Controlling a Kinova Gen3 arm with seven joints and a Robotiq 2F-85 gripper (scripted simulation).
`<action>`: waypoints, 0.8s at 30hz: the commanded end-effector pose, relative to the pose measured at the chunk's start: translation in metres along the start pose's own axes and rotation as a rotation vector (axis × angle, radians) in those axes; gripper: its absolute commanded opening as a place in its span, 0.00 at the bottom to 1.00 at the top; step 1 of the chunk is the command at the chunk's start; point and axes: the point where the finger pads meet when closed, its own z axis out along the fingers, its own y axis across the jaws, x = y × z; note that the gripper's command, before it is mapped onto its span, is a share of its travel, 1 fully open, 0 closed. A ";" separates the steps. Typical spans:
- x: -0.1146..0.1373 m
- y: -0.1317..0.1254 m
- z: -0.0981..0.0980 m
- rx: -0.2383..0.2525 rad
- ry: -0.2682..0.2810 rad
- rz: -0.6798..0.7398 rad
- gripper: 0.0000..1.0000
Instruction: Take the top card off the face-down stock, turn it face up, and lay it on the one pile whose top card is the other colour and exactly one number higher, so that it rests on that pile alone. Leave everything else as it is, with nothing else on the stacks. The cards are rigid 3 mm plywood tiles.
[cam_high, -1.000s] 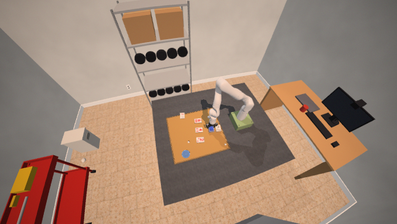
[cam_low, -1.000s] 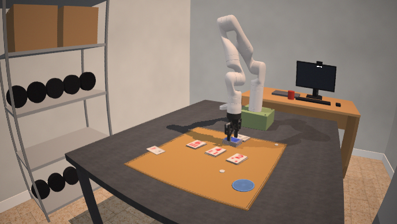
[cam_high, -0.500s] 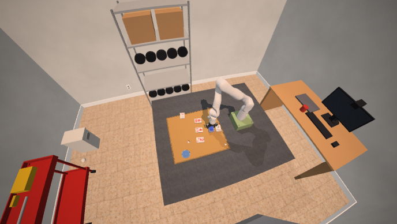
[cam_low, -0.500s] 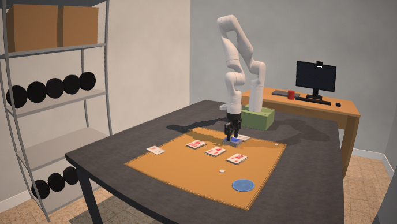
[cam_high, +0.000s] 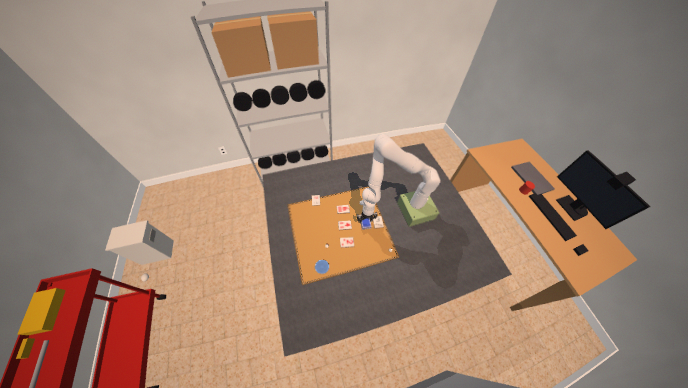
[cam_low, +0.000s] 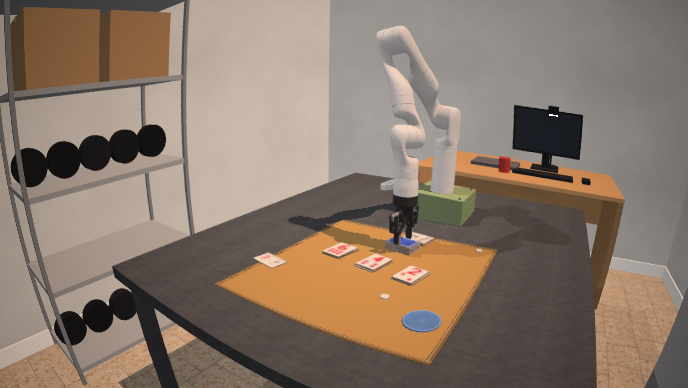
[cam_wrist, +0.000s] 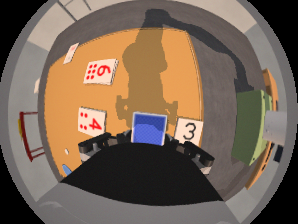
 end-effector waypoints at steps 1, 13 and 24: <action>0.000 -0.001 -0.001 0.001 0.000 0.000 0.72; 0.000 -0.001 -0.001 0.001 0.000 0.000 0.72; 0.000 -0.001 -0.013 0.001 0.000 0.000 0.72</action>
